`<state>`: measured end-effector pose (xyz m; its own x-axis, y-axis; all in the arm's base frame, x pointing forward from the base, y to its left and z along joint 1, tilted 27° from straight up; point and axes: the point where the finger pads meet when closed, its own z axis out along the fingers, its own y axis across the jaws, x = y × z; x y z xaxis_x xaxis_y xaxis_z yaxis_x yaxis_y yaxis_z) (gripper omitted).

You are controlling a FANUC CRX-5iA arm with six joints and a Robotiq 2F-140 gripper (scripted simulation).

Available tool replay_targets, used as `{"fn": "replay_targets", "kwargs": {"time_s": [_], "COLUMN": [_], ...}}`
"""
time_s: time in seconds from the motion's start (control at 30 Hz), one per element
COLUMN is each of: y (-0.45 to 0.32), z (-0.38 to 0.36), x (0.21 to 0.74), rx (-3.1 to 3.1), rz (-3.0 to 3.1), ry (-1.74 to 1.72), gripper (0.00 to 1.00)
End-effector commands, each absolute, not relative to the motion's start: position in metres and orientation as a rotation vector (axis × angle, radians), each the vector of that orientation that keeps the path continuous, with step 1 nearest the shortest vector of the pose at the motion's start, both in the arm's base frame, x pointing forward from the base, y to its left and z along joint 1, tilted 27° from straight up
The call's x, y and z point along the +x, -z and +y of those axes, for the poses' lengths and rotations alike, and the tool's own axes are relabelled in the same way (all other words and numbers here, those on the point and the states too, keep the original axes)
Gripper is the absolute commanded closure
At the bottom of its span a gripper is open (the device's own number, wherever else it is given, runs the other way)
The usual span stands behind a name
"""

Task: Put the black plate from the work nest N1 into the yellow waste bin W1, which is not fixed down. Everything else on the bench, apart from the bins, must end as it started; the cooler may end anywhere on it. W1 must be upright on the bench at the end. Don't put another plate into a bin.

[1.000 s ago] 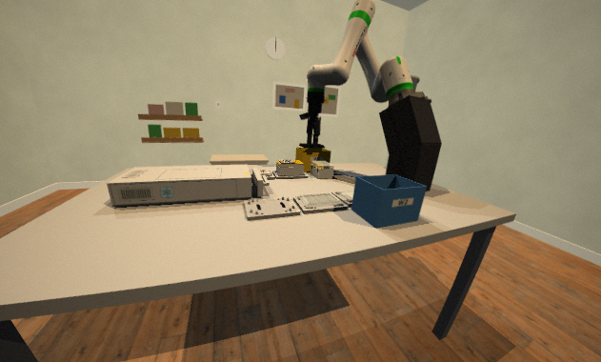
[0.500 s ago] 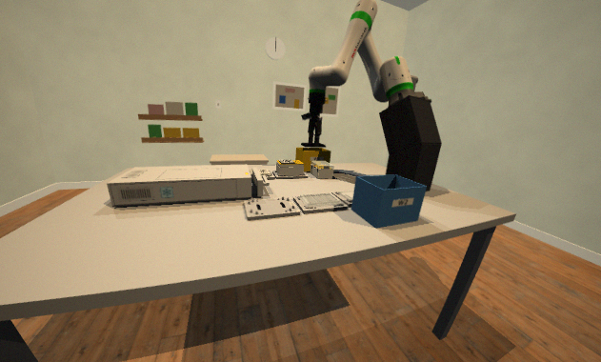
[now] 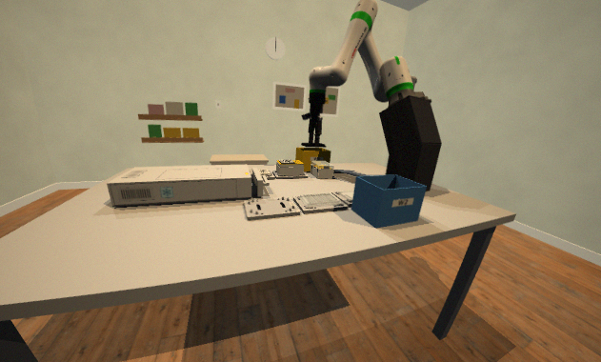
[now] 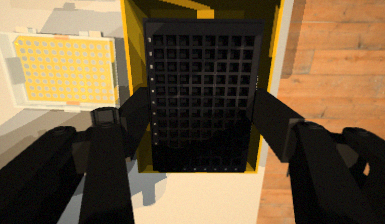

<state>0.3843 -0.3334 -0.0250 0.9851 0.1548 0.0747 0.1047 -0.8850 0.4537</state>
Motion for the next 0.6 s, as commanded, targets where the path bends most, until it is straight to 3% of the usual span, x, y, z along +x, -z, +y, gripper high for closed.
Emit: {"fn": "replay_targets", "kwargs": {"time_s": [0.0, 0.57], "y": [0.025, 0.039], "z": [-0.333, -0.340], "x": [0.385, 0.387], "rx": [2.666, 2.666], "rz": [0.184, 0.184], "ry": [-0.151, -0.151], "gripper": [0.90, 0.90]}}
